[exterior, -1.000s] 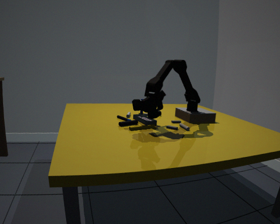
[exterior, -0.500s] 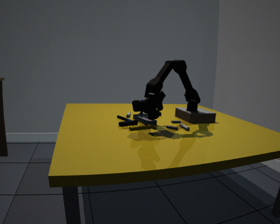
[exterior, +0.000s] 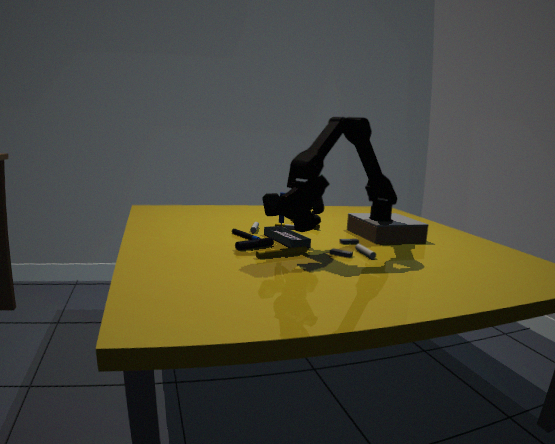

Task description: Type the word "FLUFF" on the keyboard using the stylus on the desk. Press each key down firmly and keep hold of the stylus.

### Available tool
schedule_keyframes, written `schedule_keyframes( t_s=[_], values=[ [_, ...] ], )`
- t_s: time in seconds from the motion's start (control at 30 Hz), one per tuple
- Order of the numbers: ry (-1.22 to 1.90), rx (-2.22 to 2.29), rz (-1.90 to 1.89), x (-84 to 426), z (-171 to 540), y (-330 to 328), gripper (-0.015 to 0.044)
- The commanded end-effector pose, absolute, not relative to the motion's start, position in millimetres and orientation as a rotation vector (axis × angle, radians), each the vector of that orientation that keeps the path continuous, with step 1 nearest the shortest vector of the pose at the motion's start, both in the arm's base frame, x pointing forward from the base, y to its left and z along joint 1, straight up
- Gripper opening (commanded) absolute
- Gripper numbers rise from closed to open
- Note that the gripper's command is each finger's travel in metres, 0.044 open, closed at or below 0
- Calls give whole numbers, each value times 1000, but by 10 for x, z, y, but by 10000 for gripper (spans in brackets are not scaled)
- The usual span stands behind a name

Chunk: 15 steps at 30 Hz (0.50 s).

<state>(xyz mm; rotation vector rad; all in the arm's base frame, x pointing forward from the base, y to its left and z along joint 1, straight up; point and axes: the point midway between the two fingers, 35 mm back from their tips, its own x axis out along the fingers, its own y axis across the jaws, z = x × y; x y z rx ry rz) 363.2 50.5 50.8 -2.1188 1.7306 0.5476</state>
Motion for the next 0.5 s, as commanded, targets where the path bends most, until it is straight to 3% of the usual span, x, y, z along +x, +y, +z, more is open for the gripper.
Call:
schedule_keyframes(
  t_s=[0.0,0.47],
  values=[
    [1725,-2121,545,3628,696,499,81],
    [1723,-2114,541,3628,685,501,81]
  ],
)
